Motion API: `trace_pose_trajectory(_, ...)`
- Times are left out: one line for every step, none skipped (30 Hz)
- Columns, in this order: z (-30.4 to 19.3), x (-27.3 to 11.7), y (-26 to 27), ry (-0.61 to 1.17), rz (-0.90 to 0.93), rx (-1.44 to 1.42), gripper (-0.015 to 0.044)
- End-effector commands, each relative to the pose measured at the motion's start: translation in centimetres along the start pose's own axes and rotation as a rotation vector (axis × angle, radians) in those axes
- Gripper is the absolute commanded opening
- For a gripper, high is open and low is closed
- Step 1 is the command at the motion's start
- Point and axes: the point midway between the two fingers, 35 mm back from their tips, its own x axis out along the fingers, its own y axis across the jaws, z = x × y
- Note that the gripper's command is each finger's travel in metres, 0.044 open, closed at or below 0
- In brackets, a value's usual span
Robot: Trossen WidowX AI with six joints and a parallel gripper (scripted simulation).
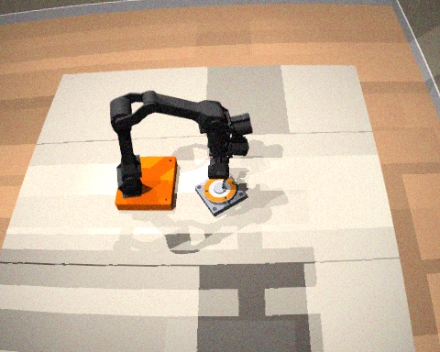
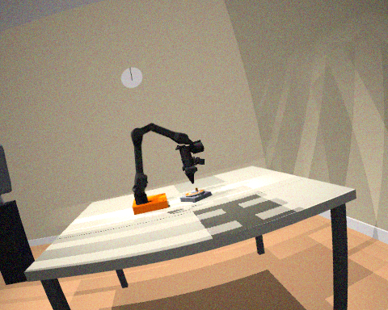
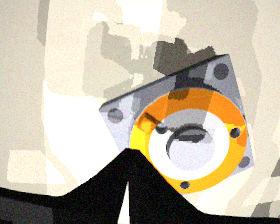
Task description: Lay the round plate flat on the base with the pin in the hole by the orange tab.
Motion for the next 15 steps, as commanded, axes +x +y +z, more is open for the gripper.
trace_pose_trajectory(-0.42, 2.57, -0.07, 0.028, 0.0, -0.003, 0.0)
trace_pose_trajectory(-0.44, 3.0, -0.08, 0.028, 0.0, -0.003, 0.0)
trace_pose_trajectory(-0.48, 3.26, -0.08, 0.028, 0.0, -0.003, 0.0)
trace_pose_trajectory(-0.49, 3.34, -0.08, 0.028, 0.0, -0.003, 0.0)
trace_pose_trajectory(-0.49, 3.34, -0.08, 0.028, 0.0, -0.003, 0.0)
trace_pose_trajectory(-0.49, 3.34, -0.08, 0.028, 0.0, -0.003, 0.0)
trace_pose_trajectory(-0.49, 3.34, -0.08, 0.028, 0.0, -0.003, 0.0)
trace_pose_trajectory(-0.47, 3.34, -0.08, 0.028, 0.0, -0.003, 0.0)
trace_pose_trajectory(-0.43, 3.34, -0.09, 0.028, 0.0, -0.003, 0.0)
trace_pose_trajectory(-0.37, 3.34, -0.1, 0.028, 0.0, -0.003, 0.0)
trace_pose_trajectory(-0.28, 3.34, -0.11, 0.028, 0.0, -0.003, 0.0)
trace_pose_trajectory(-0.18, 3.34, -0.12, 0.028, 0.0, -0.003, 0.0)
trace_pose_trajectory(-0.06, 3.34, -0.13, 0.027, 0.0, -0.003, 0.0)
trace_pose_trajectory(0.07, 3.34, -0.14, 0.027, 0.0, -0.003, 0.0)
trace_pose_trajectory(0.2, 3.34, -0.15, 0.027, 0.0, -0.003, 0.0)
